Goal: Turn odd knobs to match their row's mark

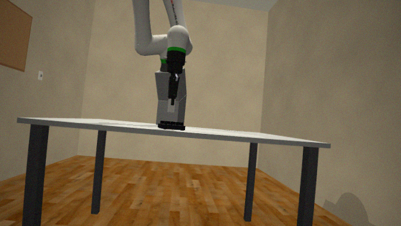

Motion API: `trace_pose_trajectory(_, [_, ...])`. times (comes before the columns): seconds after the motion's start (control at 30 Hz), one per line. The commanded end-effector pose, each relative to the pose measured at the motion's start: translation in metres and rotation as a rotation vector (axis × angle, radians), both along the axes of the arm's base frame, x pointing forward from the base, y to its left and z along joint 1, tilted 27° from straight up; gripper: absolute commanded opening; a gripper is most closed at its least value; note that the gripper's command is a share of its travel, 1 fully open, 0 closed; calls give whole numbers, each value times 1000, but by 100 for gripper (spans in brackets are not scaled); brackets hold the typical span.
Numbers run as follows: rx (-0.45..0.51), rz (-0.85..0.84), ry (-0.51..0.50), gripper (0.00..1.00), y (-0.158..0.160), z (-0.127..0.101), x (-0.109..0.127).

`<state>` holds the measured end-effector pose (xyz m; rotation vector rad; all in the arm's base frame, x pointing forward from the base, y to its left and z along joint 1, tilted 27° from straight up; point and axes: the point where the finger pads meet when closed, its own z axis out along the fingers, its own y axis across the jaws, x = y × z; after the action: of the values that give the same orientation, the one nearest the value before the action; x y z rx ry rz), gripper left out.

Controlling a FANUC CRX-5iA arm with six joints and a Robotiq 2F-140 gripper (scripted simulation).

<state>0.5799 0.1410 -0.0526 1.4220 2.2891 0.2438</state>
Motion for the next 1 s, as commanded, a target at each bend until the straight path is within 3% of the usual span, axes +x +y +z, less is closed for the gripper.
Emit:
trace_pose_trajectory(0.0, [0,0,0,12,0,-2,1])
trace_pose_trajectory(0.97, [0,0,0,12,-2,-27,15])
